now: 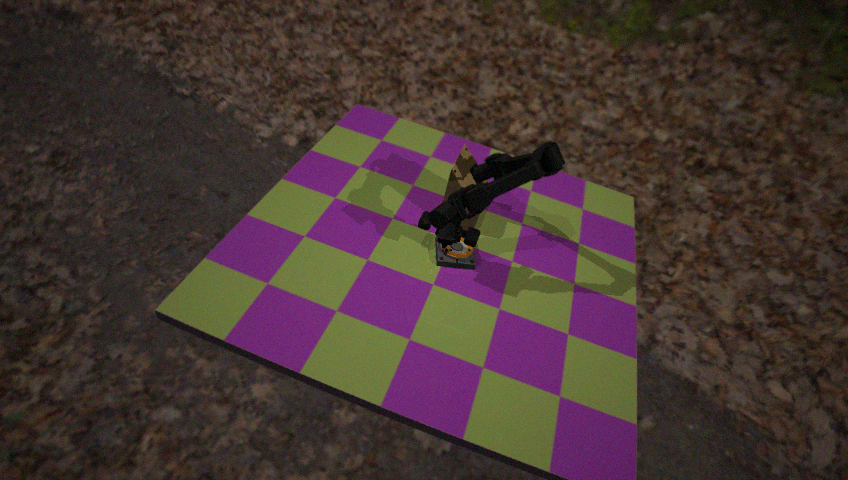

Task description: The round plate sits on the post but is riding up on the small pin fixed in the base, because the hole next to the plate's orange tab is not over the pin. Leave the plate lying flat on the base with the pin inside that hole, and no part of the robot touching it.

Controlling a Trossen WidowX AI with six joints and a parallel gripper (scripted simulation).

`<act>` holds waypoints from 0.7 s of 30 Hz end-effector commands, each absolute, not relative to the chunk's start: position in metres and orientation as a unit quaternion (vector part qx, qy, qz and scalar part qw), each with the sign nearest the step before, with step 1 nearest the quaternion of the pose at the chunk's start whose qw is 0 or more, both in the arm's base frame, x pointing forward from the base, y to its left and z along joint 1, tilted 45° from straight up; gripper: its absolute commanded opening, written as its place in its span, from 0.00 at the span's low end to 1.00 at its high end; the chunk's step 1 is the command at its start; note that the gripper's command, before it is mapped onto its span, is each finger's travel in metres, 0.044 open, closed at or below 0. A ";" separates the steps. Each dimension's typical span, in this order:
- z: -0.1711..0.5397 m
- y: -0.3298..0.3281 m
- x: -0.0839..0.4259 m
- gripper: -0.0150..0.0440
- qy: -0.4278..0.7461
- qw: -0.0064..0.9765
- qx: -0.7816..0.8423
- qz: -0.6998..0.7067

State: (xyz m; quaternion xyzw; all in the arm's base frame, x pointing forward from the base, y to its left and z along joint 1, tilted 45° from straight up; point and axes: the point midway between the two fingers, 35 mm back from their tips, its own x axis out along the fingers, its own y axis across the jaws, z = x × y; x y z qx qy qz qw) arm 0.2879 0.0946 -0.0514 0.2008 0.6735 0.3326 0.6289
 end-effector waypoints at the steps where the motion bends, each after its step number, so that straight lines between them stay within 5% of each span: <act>1: -0.048 0.099 0.295 0.25 0.670 0.631 0.202 0.334; 21: -0.032 0.115 0.300 0.25 0.670 0.631 0.203 0.334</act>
